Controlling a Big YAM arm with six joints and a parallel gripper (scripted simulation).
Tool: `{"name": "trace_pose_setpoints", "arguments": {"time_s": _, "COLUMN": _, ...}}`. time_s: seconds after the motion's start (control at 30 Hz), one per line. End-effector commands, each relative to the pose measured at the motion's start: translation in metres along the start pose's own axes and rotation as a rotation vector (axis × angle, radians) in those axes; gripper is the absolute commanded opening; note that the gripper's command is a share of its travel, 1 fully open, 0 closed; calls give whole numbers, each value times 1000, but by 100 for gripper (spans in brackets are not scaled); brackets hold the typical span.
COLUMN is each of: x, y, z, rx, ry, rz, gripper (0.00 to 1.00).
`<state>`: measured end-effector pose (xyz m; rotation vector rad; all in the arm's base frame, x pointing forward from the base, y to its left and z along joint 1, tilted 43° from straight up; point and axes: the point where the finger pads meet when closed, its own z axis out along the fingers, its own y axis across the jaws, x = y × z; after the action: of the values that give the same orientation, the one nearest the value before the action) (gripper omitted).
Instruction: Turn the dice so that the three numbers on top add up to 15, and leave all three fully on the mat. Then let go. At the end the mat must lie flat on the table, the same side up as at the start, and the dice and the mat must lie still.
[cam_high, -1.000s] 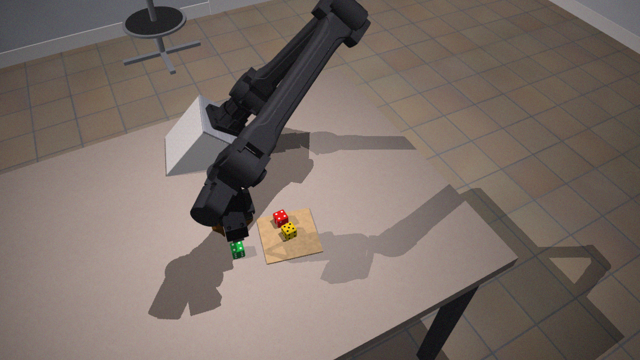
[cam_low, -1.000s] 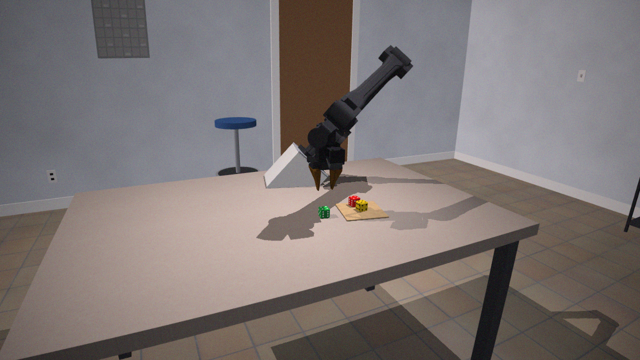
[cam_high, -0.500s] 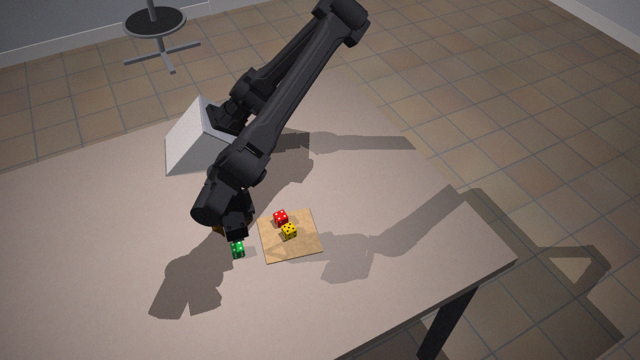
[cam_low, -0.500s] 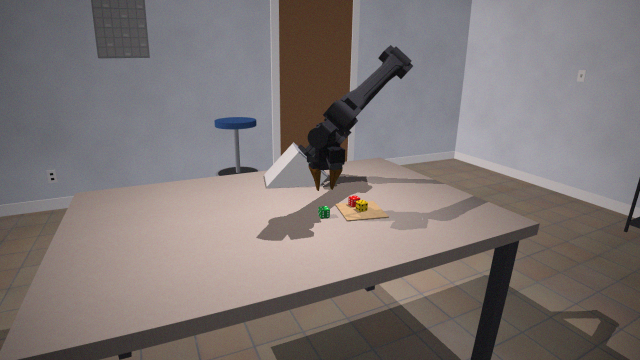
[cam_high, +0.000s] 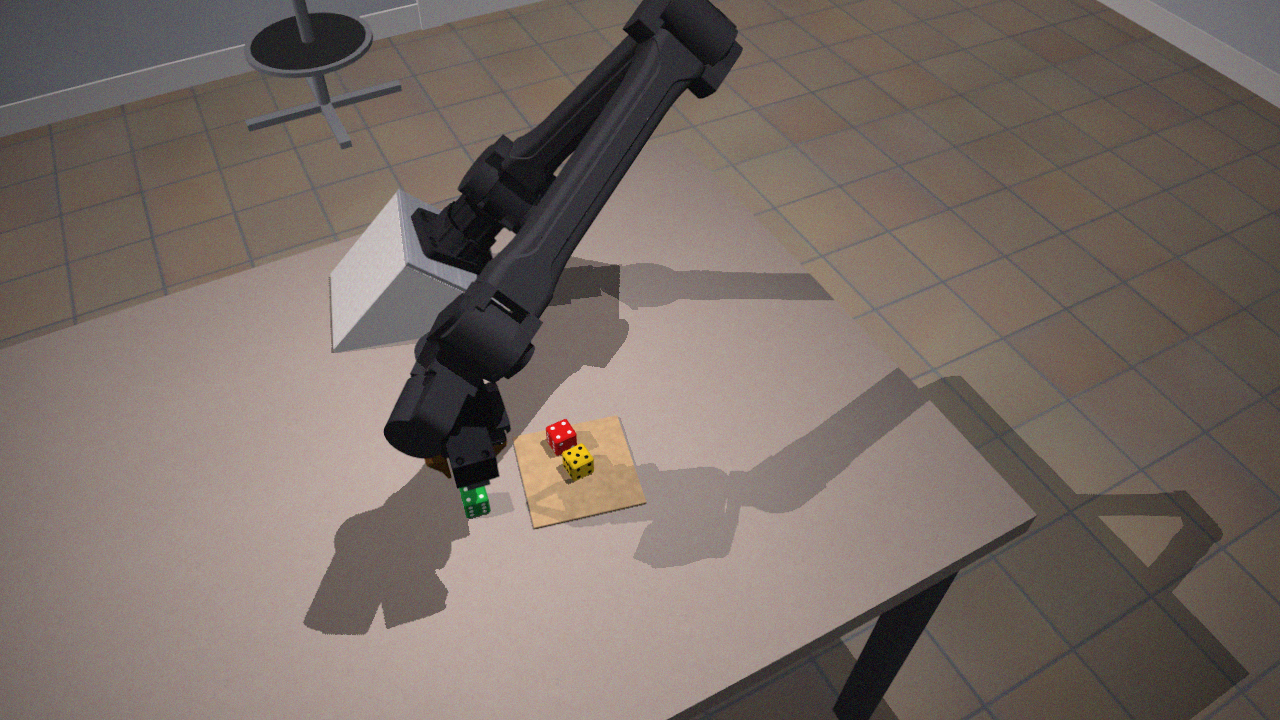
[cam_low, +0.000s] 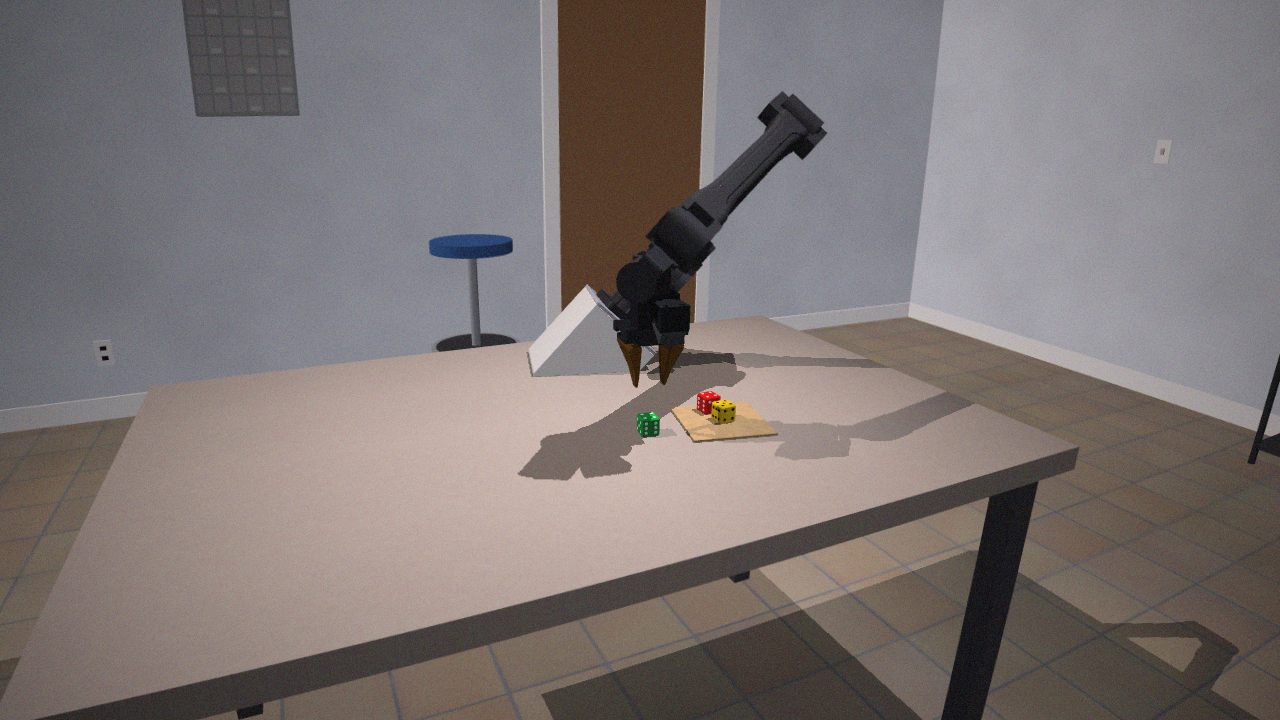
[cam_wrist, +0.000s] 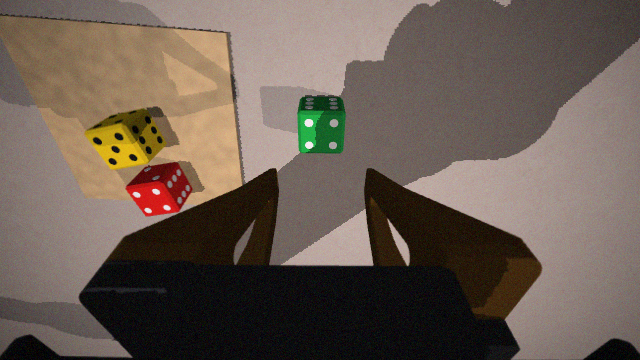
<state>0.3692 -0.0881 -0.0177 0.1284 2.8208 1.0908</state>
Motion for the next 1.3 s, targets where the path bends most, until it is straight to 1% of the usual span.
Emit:
{"name": "trace_pose_setpoints", "arguments": {"time_s": 0.0, "x": -2, "y": 0, "z": 11, "rx": -5, "ry": 9, "rz": 9, "gripper": 45}}
{"name": "trace_pose_setpoints", "arguments": {"time_s": 0.27, "x": -5, "y": 0, "z": 19, "rx": -2, "ry": 4, "rz": 5, "gripper": 45}}
{"name": "trace_pose_setpoints", "arguments": {"time_s": 0.3, "x": -1, "y": 1, "z": 22, "rx": -6, "ry": 9, "rz": 9, "gripper": 45}}
{"name": "trace_pose_setpoints", "arguments": {"time_s": 0.5, "x": -4, "y": 0, "z": 30, "rx": -3, "ry": 4, "rz": 5, "gripper": 45}}
{"name": "trace_pose_setpoints", "arguments": {"time_s": 0.63, "x": -1, "y": 1, "z": 37, "rx": -6, "ry": 9, "rz": 10, "gripper": 45}}
{"name": "trace_pose_setpoints", "arguments": {"time_s": 0.7, "x": -5, "y": 0, "z": 38, "rx": -3, "ry": 3, "rz": 3, "gripper": 45}}
{"name": "trace_pose_setpoints", "arguments": {"time_s": 0.87, "x": -1, "y": 1, "z": 43, "rx": -6, "ry": 10, "rz": 10, "gripper": 45}}
{"name": "trace_pose_setpoints", "arguments": {"time_s": 0.97, "x": -6, "y": 0, "z": 43, "rx": -2, "ry": 3, "rz": 3, "gripper": 45}}
{"name": "trace_pose_setpoints", "arguments": {"time_s": 1.07, "x": -1, "y": 1, "z": 47, "rx": -5, "ry": 9, "rz": 9, "gripper": 45}}
{"name": "trace_pose_setpoints", "arguments": {"time_s": 1.17, "x": -5, "y": 1, "z": 46, "rx": -4, "ry": 5, "rz": 5, "gripper": 45}}
{"name": "trace_pose_setpoints", "arguments": {"time_s": 1.27, "x": -3, "y": 1, "z": 47, "rx": -6, "ry": 10, "rz": 10, "gripper": 45}}
